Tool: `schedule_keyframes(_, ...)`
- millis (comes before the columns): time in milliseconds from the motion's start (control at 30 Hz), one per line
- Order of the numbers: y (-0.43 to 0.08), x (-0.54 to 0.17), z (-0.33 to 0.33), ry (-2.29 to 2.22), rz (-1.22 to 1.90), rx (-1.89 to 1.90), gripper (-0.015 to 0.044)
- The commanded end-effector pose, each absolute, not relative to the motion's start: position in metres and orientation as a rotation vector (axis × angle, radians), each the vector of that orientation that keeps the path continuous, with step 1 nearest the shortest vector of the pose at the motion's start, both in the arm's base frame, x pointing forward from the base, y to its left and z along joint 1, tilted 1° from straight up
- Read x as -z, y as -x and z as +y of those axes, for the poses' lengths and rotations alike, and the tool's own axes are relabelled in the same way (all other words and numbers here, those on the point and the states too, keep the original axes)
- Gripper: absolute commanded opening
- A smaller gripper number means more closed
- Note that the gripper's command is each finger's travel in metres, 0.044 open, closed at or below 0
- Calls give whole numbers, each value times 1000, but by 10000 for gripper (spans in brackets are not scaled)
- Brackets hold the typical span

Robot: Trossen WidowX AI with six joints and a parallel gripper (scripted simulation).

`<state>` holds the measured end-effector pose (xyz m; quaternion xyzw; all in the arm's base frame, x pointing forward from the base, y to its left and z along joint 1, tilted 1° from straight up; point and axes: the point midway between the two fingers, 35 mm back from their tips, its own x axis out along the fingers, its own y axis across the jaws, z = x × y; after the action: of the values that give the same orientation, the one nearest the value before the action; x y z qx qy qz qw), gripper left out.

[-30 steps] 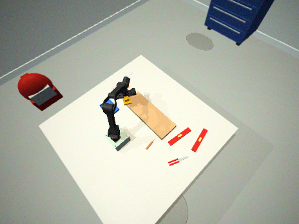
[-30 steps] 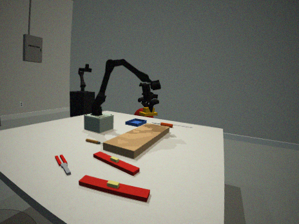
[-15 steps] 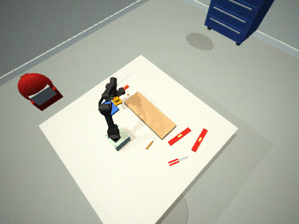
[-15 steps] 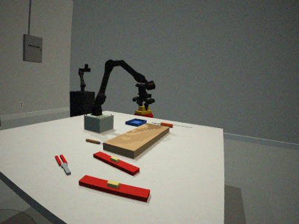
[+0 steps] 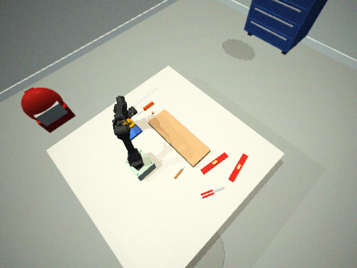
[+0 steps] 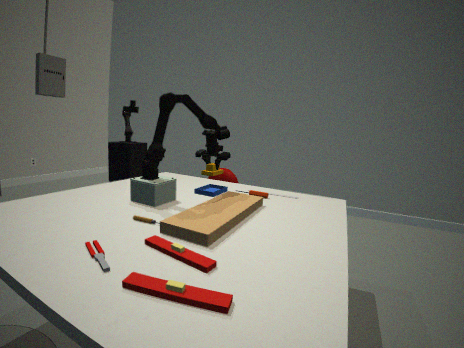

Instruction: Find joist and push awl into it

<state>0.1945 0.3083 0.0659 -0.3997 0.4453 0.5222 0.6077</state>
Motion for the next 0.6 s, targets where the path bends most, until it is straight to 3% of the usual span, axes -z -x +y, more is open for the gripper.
schedule_keyframes(0, -192, -67, 310, 925, 1018, -1207, 0)
schedule_keyframes(567, -195, -27, 313, 925, 1018, -1207, 0)
